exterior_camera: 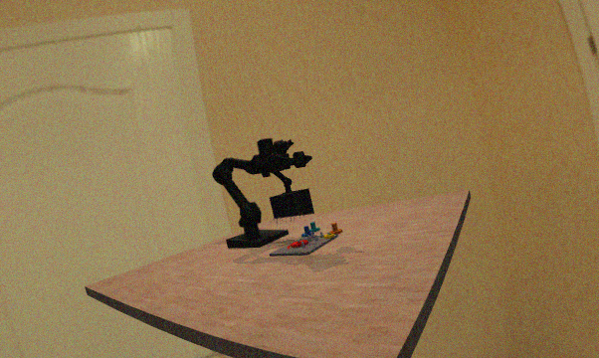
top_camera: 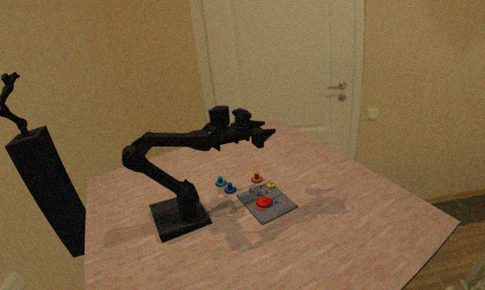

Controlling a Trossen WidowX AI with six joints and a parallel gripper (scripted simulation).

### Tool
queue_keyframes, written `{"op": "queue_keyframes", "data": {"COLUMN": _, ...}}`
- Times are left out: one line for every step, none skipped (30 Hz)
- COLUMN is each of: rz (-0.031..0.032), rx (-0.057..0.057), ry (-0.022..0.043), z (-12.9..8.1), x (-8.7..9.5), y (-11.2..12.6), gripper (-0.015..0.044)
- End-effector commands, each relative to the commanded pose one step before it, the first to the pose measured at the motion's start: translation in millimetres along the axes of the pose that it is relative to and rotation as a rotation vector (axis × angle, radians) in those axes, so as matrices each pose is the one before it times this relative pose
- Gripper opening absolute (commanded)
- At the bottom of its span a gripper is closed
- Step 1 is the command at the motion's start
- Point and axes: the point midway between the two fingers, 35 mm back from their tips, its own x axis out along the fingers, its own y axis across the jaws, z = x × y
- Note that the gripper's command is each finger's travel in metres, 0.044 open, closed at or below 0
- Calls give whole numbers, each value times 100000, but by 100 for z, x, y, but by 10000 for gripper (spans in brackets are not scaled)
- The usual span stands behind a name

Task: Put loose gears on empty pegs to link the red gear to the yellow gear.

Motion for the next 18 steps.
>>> {"op": "queue_keyframes", "data": {"rz": 381, "rx": -632, "ry": 1223, "z": -236, "x": 87, "y": 122, "gripper": 426}}
{"op": "queue_keyframes", "data": {"rz": 1189, "rx": -1924, "ry": 3655, "z": -704, "x": 251, "y": 373, "gripper": 440}}
{"op": "queue_keyframes", "data": {"rz": 2129, "rx": -3297, "ry": 6043, "z": -1154, "x": 400, "y": 651, "gripper": 440}}
{"op": "queue_keyframes", "data": {"rz": 2836, "rx": -4178, "ry": 7285, "z": -1364, "x": 472, "y": 845, "gripper": 440}}
{"op": "queue_keyframes", "data": {"rz": 3083, "rx": -4347, "ry": 7181, "z": -1307, "x": 466, "y": 900, "gripper": 440}}
{"op": "queue_keyframes", "data": {"rz": 3311, "rx": -4512, "ry": 7067, "z": -1248, "x": 459, "y": 949, "gripper": 440}}
{"op": "queue_keyframes", "data": {"rz": 3523, "rx": -4673, "ry": 6949, "z": -1187, "x": 450, "y": 993, "gripper": 440}}
{"op": "queue_keyframes", "data": {"rz": 3719, "rx": -4830, "ry": 6827, "z": -1126, "x": 441, "y": 1030, "gripper": 440}}
{"op": "queue_keyframes", "data": {"rz": 4022, "rx": -4908, "ry": 6693, "z": -1119, "x": 378, "y": 1124, "gripper": 440}}
{"op": "queue_keyframes", "data": {"rz": 4184, "rx": -5082, "ry": 6594, "z": -1062, "x": 369, "y": 1154, "gripper": 440}}
{"op": "queue_keyframes", "data": {"rz": 4319, "rx": -5233, "ry": 6475, "z": -1002, "x": 357, "y": 1174, "gripper": 440}}
{"op": "queue_keyframes", "data": {"rz": 4439, "rx": -5375, "ry": 6358, "z": -942, "x": 344, "y": 1190, "gripper": 440}}
{"op": "queue_keyframes", "data": {"rz": 4547, "rx": -5508, "ry": 6246, "z": -884, "x": 330, "y": 1200, "gripper": 440}}
{"op": "queue_keyframes", "data": {"rz": 4644, "rx": -5630, "ry": 6138, "z": -827, "x": 314, "y": 1207, "gripper": 440}}
{"op": "queue_keyframes", "data": {"rz": 4731, "rx": -5742, "ry": 6036, "z": -773, "x": 297, "y": 1210, "gripper": 440}}
{"op": "queue_keyframes", "data": {"rz": 4809, "rx": -5842, "ry": 5939, "z": -720, "x": 279, "y": 1209, "gripper": 440}}
{"op": "queue_keyframes", "data": {"rz": 5197, "rx": -6345, "ry": 6251, "z": -679, "x": 289, "y": 1248, "gripper": 440}}
{"op": "queue_keyframes", "data": {"rz": 4286, "rx": -5221, "ry": 5009, "z": -504, "x": 225, "y": 1011, "gripper": 440}}
